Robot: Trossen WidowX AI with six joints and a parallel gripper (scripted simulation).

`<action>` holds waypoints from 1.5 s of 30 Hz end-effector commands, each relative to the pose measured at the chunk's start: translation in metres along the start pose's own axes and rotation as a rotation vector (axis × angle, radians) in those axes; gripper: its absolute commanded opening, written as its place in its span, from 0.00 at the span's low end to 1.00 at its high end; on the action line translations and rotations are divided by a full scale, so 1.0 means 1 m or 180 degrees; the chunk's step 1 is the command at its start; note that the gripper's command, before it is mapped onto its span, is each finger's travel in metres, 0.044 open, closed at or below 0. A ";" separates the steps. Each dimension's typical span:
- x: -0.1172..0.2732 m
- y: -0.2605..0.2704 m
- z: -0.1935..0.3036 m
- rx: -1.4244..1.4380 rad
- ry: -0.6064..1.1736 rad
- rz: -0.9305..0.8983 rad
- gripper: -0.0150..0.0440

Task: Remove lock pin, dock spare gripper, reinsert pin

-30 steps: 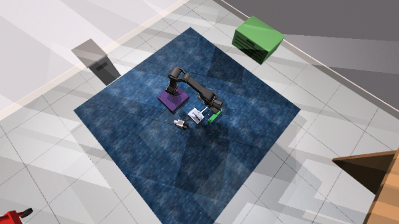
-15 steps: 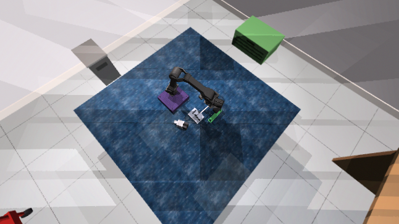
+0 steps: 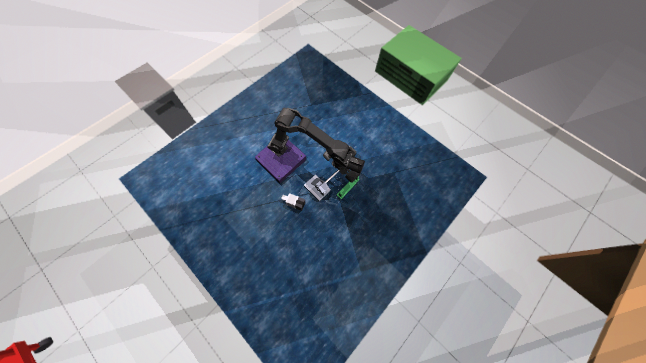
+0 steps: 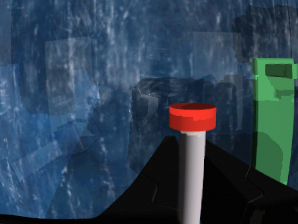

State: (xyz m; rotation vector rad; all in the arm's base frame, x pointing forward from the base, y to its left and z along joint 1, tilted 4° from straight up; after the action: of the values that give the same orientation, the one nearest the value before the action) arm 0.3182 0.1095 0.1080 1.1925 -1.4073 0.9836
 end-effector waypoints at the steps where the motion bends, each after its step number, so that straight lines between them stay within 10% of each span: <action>1: -0.001 0.000 -0.004 -0.0008 0.0013 0.0001 0.25; 45: 0.014 0.005 -0.030 0.0009 0.0030 -0.0003 0.25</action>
State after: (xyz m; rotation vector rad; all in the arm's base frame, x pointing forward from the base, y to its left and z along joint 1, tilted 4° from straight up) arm 0.3188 0.1362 0.1187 1.1902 -1.3912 0.9870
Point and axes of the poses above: the point midway between the two fingers, 35 mm back from their tips, its own x axis back along the fingers, its own y axis across the jaws, z = x × y, the point moved 6 cm from there along x, back along the fingers, and after that the axes turned 6 degrees about -x, right-handed, at the moved point
